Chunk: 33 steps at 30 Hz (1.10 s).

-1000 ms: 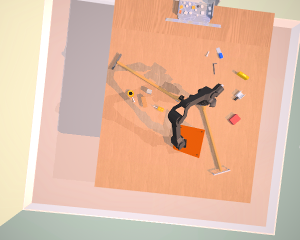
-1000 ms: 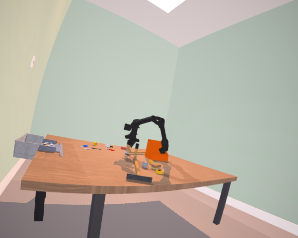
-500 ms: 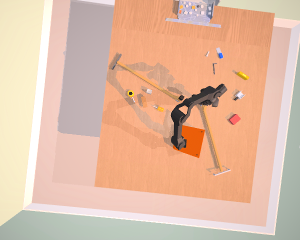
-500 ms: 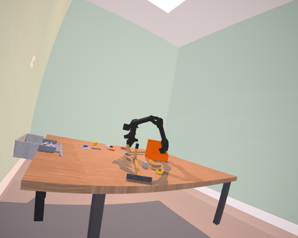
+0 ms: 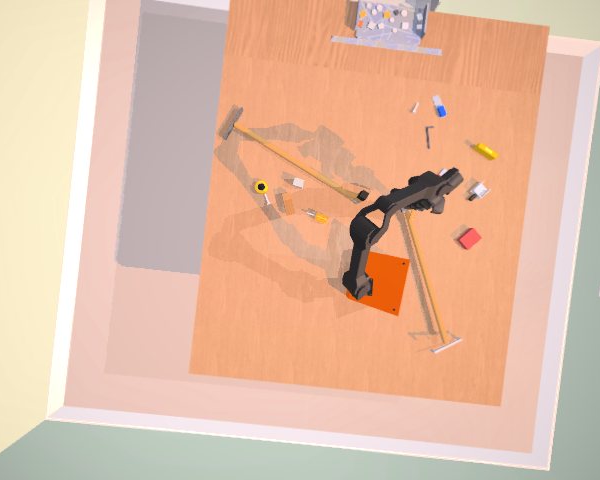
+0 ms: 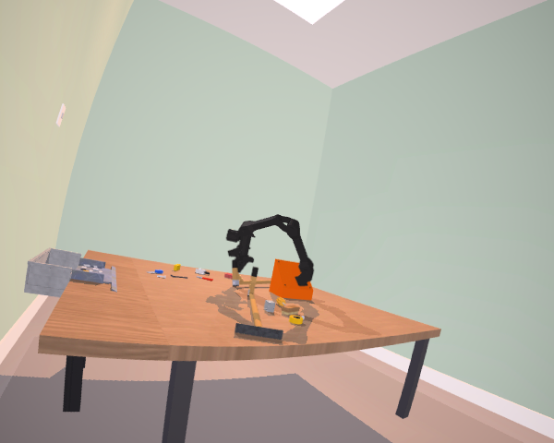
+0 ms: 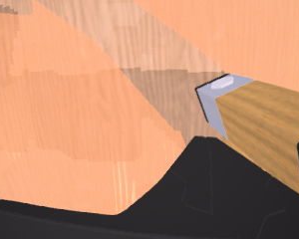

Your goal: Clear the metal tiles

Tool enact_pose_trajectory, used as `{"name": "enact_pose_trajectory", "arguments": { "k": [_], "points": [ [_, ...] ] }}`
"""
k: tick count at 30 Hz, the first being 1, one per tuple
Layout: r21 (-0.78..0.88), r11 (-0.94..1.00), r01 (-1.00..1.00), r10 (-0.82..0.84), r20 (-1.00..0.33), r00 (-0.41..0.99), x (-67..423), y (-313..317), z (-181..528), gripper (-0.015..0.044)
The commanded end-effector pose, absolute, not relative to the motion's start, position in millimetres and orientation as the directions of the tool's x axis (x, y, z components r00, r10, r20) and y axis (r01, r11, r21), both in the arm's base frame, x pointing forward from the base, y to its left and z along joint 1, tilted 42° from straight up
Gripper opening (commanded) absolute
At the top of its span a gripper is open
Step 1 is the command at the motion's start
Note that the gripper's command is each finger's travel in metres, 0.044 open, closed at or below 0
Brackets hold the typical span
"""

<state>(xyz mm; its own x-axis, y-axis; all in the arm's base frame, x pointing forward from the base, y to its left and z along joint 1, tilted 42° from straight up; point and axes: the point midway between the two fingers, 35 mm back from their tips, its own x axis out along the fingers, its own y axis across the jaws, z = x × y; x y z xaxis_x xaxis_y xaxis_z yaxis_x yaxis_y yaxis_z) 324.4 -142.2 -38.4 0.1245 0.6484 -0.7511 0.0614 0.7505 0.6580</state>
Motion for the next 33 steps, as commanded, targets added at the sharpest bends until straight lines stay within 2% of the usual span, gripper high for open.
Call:
{"name": "enact_pose_trajectory", "arguments": {
  "k": [1,33],
  "points": [
    [0.654,0.754,0.062,0.644,-0.755,0.124,325,-150,-44,0.0],
    [0.65,0.757,0.062,0.64,-0.758,0.124,324,-191,-77,0.0]
  ]
}}
